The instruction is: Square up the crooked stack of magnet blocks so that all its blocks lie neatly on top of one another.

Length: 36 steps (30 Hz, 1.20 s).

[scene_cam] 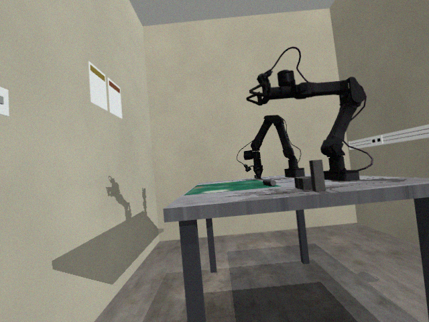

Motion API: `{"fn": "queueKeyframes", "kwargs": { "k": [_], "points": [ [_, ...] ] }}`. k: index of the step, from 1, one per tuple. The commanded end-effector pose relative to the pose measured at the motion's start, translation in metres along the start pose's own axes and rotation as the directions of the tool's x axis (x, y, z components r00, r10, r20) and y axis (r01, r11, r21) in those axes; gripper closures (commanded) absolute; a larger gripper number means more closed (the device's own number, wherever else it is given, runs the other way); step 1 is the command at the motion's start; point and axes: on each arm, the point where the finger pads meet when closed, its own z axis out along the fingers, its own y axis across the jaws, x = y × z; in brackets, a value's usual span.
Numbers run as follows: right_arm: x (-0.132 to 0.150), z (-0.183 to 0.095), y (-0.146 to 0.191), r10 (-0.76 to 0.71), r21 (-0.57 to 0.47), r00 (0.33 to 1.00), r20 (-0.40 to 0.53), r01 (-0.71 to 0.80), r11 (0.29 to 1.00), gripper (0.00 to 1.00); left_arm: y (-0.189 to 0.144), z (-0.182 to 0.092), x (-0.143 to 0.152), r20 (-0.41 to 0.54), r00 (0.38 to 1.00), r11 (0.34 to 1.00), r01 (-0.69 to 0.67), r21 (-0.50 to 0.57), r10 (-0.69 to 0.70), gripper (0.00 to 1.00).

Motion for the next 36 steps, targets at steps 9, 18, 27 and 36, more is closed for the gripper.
{"fn": "queueKeyframes", "kwargs": {
  "k": [9, 18, 27, 36],
  "points": [
    [-0.026, -0.018, -0.007, 0.000, 0.025, 0.995, 0.097, -0.003, 1.000, 0.20, -0.001, -0.008, -0.037, 0.090, 0.996, 1.000, -0.001, 0.005, 0.001, 0.00],
    [-0.026, -0.018, -0.007, 0.000, 0.025, 0.995, 0.097, -0.003, 1.000, 0.20, -0.001, -0.008, -0.037, 0.090, 0.996, 1.000, -0.001, 0.005, 0.001, 0.00],
    [-0.018, -0.023, -0.003, 0.002, 0.011, 0.998, 0.067, -0.002, 1.000, 0.20, -0.001, -0.008, -0.037, 0.090, 0.996, 1.000, -0.001, 0.005, 0.001, 0.00],
    [-0.007, -0.046, 0.002, 0.001, -0.009, 1.000, 0.021, -0.001, 1.000, 0.20, -0.001, -0.008, -0.037, 0.090, 0.996, 1.000, -0.001, 0.005, 0.001, 0.00]
  ]
}}
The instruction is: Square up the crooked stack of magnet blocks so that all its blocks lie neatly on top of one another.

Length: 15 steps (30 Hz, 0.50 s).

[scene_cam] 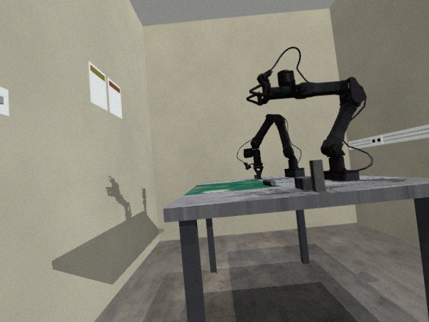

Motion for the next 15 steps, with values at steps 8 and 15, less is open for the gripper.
{"fn": "queueKeyframes", "kwargs": {
  "k": [8, 15],
  "points": [
    [-0.020, -0.052, -0.004, -0.005, 0.017, 0.997, 0.078, 0.004, 1.000, 0.20, -0.001, -0.008, -0.037, 0.090, 0.996, 1.000, -0.001, 0.005, 0.001, 0.00],
    [-0.007, -0.085, 0.001, -0.012, 0.002, 0.999, 0.044, 0.012, 1.000, 0.20, -0.001, -0.008, -0.037, 0.090, 0.996, 1.000, -0.001, 0.005, 0.001, 0.00]
  ]
}}
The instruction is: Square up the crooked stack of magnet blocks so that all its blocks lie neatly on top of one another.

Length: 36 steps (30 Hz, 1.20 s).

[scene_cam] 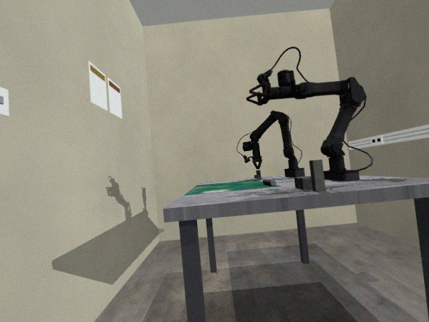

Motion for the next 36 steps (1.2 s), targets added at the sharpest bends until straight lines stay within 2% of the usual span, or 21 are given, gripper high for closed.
{"fn": "queueKeyframes", "kwargs": {
  "k": [1, 4, 7, 8, 12, 16, 17, 20, 23, 25, 27, 28, 30, 32, 36],
  "points": [
    [-0.005, -0.035, 0.002, -0.008, -0.001, 0.999, 0.037, 0.008, 1.000, 0.20, -0.001, -0.008, -0.037, 0.090, 0.996, 1.000, -0.001, 0.005, 0.001, 0.00],
    [-0.015, -0.034, -0.002, -0.008, 0.016, 0.997, 0.075, 0.007, 1.000, 0.20, -0.001, -0.008, -0.037, 0.090, 0.996, 1.000, -0.001, 0.005, 0.001, 0.00],
    [0.001, -0.020, 0.005, -0.007, -0.002, 0.999, 0.035, 0.007, 1.000, 0.20, -0.001, -0.008, -0.037, 0.090, 0.996, 1.000, -0.001, 0.005, 0.001, 0.00],
    [-0.006, -0.028, 0.002, -0.007, 0.008, 0.998, 0.058, 0.007, 1.000, 0.20, -0.001, -0.008, -0.037, 0.090, 0.996, 1.000, -0.001, 0.005, 0.001, 0.00],
    [-0.009, -0.025, 0.000, -0.008, 0.016, 0.997, 0.074, 0.007, 1.000, 0.20, -0.001, -0.008, -0.037, 0.090, 0.996, 1.000, -0.001, 0.005, 0.001, 0.00],
    [-0.018, -0.034, -0.004, -0.009, 0.028, 0.995, 0.101, 0.006, 1.000, 0.20, -0.001, -0.008, -0.037, 0.090, 0.996, 1.000, -0.001, 0.005, 0.001, 0.00],
    [-0.016, -0.032, -0.004, 0.054, 0.020, 0.994, 0.097, -0.057, 0.998, 0.38, -0.001, -0.008, -0.037, 0.090, 0.996, 1.000, -0.001, 0.005, 0.001, 0.00],
    [-0.012, -0.029, -0.004, 0.246, 0.001, 0.965, 0.087, -0.247, 0.969, 0.38, -0.001, -0.008, -0.037, 0.090, 0.996, 1.000, -0.001, 0.005, 0.001, 0.00],
    [-0.006, -0.023, -0.001, 0.485, 0.003, 0.872, 0.063, -0.487, 0.874, 0.38, -0.001, -0.008, -0.037, 0.090, 0.996, 1.000, -0.001, 0.005, 0.001, 0.00],
    [-0.003, -0.020, 0.001, 0.588, -0.005, 0.807, 0.050, -0.589, 0.808, 0.38, -0.001, -0.008, -0.037, 0.090, 0.996, 1.000, -0.001, 0.005, 0.001, 0.00],
    [-0.003, -0.020, 0.001, 0.588, -0.005, 0.807, 0.050, -0.589, 0.808, 0.38, -0.001, -0.008, -0.037, 0.090, 0.996, 1.000, -0.001, 0.005, 0.001, 0.00],
    [-0.015, -0.029, -0.006, 0.606, -0.013, 0.791, 0.088, -0.607, 0.794, 0.38, -0.001, -0.008, -0.037, 0.090, 0.996, 1.000, -0.001, 0.005, 0.001, 0.00],
    [-0.019, -0.034, -0.006, 0.654, -0.024, 0.749, 0.105, -0.656, 0.754, 0.38, -0.001, -0.008, -0.037, 0.090, 0.996, 1.000, -0.001, 0.005, 0.001, 0.00],
    [-0.018, -0.033, -0.007, 0.787, -0.038, 0.610, 0.096, -0.788, 0.615, 0.38, -0.001, -0.008, -0.037, 0.090, 0.996, 1.000, -0.001, 0.005, 0.001, 0.00],
    [-0.016, -0.027, -0.006, 0.913, -0.039, 0.404, 0.060, -0.913, 0.407, 0.38, -0.001, -0.008, -0.037, 0.090, 0.996, 1.000, -0.001, 0.005, 0.001, 0.00]
  ]
}}
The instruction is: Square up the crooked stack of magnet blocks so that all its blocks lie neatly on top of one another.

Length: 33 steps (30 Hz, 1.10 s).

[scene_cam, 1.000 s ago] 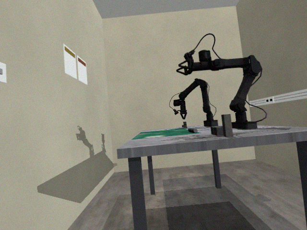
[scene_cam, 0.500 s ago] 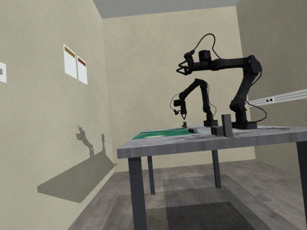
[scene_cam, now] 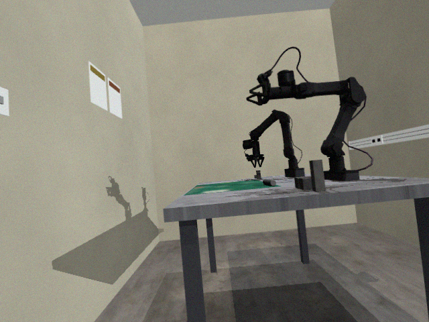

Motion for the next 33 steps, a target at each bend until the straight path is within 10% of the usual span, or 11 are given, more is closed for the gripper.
{"fn": "queueKeyframes", "kwargs": {
  "k": [1, 14, 18, 33],
  "points": [
    [-0.017, -0.014, 0.008, 0.276, -0.031, 0.958, 0.076, -0.274, 0.961, 0.38, -0.001, -0.008, -0.037, 0.090, 0.996, 1.000, -0.001, 0.005, 0.001, 0.00],
    [-0.009, -0.003, 0.002, 0.731, -0.022, 0.681, 0.045, -0.731, 0.682, 0.38, -0.001, -0.008, -0.037, 0.090, 0.996, 1.000, -0.001, 0.005, 0.001, 0.00],
    [0.000, -0.005, -0.003, 0.644, 0.006, 0.764, 0.042, -0.645, 0.765, 0.38, -0.001, -0.008, -0.037, 0.090, 0.996, 1.000, -0.001, 0.005, 0.001, 0.00],
    [-0.011, 0.039, -0.005, 0.658, -0.009, 0.752, 0.041, -0.658, 0.753, 0.38, -0.001, -0.008, -0.037, 0.090, 0.996, 1.000, -0.001, 0.005, 0.001, 0.00]
  ]
}}
